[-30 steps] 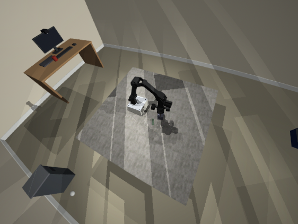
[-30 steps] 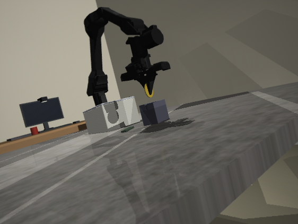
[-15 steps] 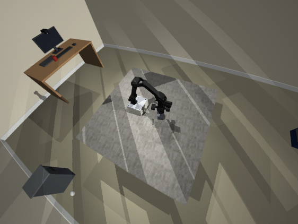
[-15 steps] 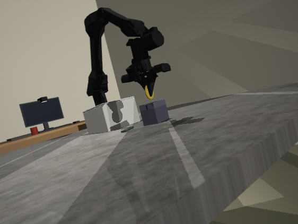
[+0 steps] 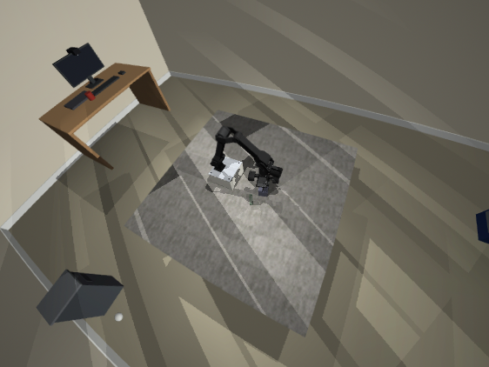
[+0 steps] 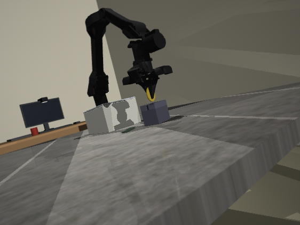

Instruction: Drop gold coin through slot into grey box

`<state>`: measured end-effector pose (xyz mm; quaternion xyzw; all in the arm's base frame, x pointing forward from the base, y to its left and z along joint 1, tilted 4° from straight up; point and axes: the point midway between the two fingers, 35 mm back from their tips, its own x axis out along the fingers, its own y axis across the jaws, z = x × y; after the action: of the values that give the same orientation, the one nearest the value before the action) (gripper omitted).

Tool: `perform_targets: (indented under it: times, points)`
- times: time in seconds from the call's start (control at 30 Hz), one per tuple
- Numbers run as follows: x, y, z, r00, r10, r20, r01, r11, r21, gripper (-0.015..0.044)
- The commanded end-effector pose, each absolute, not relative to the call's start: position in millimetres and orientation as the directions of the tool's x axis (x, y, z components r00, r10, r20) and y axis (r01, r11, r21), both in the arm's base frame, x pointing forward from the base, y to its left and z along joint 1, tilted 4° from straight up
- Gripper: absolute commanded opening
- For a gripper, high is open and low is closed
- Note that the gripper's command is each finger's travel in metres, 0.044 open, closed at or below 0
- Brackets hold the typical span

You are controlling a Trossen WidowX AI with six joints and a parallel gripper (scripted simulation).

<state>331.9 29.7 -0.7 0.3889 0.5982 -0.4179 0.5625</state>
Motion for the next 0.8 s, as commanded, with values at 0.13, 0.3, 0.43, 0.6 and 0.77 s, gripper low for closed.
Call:
perform_targets:
  times: [0.13,0.3,0.43,0.6,0.77]
  points:
    - [331,30,-6,-0.066,-0.005,-0.998,0.933,0.354,-0.063,0.0]
    - [332,30,-3,-0.064,-0.005,-0.998,0.935,0.349,-0.061,0.0105]
    - [332,30,-3,-0.064,-0.005,-0.998,0.935,0.349,-0.061,0.0161]
    - [332,30,-3,-0.064,-0.005,-0.998,0.935,0.349,-0.061,0.0161]
    - [333,30,5,-0.064,-0.005,-0.998,0.935,0.349,-0.062,0.0239]
